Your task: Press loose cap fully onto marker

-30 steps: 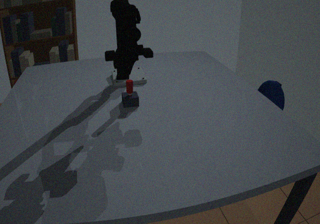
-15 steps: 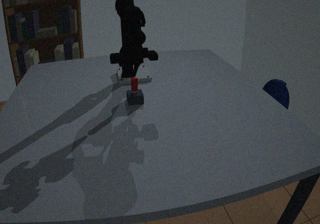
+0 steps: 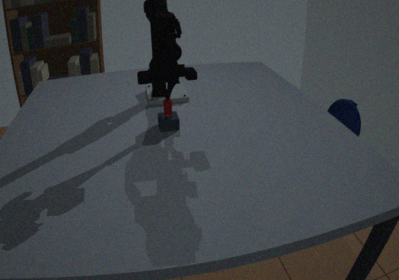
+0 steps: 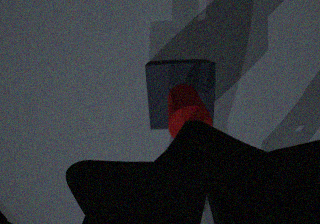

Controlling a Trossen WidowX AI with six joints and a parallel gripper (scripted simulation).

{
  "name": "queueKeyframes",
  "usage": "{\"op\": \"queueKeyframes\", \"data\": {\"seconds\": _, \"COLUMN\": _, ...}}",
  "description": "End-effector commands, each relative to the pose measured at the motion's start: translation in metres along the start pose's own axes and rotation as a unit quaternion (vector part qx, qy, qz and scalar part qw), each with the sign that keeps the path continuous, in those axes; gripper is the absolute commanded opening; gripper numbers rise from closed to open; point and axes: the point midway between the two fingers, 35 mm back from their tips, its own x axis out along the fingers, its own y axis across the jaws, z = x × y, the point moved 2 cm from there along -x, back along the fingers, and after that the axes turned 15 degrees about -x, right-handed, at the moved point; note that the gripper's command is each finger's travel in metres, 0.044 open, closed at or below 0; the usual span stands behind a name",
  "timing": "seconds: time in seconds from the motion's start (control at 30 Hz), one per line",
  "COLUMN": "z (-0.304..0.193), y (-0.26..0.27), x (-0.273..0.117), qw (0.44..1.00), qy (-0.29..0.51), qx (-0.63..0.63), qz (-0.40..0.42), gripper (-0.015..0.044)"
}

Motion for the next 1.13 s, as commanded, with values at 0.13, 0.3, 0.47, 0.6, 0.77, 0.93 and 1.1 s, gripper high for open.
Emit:
{"op": "queueKeyframes", "data": {"seconds": 0.13, "z": 0.002, "y": -0.001, "x": -0.008, "qw": 1.0, "qy": -0.003, "qx": 0.0, "qz": -0.001, "gripper": 0.0}}
{"op": "queueKeyframes", "data": {"seconds": 0.3, "z": 0.004, "y": -0.001, "x": -0.063, "qw": 1.0, "qy": -0.002, "qx": 0.0, "qz": 0.0, "gripper": 0.0}}
{"op": "queueKeyframes", "data": {"seconds": 0.47, "z": 0.0, "y": 0.0, "x": -0.09, "qw": 1.0, "qy": 0.0, "qx": 0.0, "qz": 0.0, "gripper": 0.0}}
{"op": "queueKeyframes", "data": {"seconds": 0.6, "z": 0.0, "y": 0.0, "x": -0.09, "qw": 1.0, "qy": 0.0, "qx": 0.0, "qz": 0.0, "gripper": 0.0079}}
{"op": "queueKeyframes", "data": {"seconds": 0.77, "z": 0.0, "y": 0.0, "x": -0.09, "qw": 1.0, "qy": 0.0, "qx": 0.0, "qz": 0.0, "gripper": 0.021}}
{"op": "queueKeyframes", "data": {"seconds": 0.93, "z": 0.0, "y": 0.0, "x": -0.09, "qw": 1.0, "qy": 0.0, "qx": 0.0, "qz": 0.0, "gripper": 0.0341}}
{"op": "queueKeyframes", "data": {"seconds": 1.1, "z": 0.0, "y": 0.0, "x": -0.09, "qw": 1.0, "qy": 0.0, "qx": 0.0, "qz": 0.0, "gripper": 0.044}}
